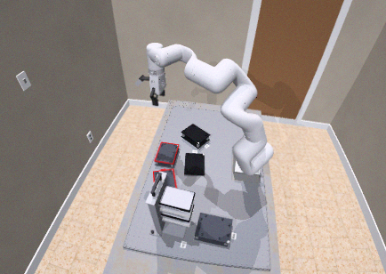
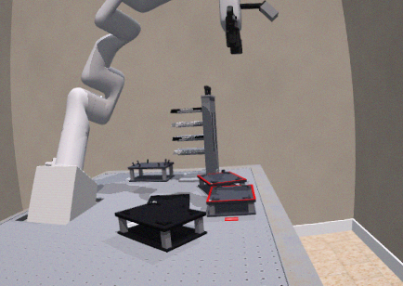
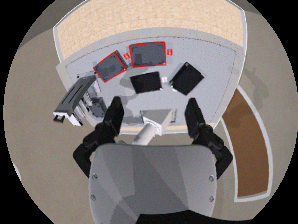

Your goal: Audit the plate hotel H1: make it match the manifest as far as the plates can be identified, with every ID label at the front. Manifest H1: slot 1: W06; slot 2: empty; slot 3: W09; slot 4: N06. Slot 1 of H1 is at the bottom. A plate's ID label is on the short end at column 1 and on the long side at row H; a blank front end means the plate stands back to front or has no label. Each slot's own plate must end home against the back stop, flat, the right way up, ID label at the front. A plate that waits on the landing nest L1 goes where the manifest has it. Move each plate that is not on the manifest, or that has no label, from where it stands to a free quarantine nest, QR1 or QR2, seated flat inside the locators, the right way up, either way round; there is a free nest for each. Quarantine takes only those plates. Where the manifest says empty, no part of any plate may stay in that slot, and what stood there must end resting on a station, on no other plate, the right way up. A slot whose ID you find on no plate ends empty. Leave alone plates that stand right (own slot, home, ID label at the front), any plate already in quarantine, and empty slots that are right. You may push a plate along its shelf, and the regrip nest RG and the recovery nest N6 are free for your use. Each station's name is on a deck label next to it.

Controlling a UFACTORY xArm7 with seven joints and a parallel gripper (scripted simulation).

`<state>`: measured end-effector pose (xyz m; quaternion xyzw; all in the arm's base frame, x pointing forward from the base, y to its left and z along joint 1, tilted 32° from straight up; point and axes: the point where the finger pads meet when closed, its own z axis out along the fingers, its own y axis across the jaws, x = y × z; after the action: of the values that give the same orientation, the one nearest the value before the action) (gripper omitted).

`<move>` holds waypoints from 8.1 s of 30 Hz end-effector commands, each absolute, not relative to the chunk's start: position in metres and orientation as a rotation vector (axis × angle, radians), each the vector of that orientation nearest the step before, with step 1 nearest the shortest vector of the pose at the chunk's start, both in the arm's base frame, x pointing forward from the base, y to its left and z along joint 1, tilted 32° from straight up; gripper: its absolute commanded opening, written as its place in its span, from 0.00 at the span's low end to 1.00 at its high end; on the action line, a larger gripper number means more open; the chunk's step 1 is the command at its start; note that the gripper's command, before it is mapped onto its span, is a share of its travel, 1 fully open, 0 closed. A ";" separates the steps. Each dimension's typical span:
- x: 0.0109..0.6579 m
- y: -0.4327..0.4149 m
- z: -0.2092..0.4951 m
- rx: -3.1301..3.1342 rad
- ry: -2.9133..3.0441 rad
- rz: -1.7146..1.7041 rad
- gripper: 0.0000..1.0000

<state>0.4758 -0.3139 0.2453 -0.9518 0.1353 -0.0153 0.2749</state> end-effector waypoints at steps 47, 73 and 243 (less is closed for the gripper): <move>0.474 -0.191 0.323 -2.562 0.364 -0.050 1.00; 0.459 -0.123 0.362 -2.561 0.364 -0.049 1.00; 0.105 0.167 0.494 -2.558 0.362 -0.046 1.00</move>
<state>0.1139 0.1646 0.4927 -0.9521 0.1344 -0.0166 0.2741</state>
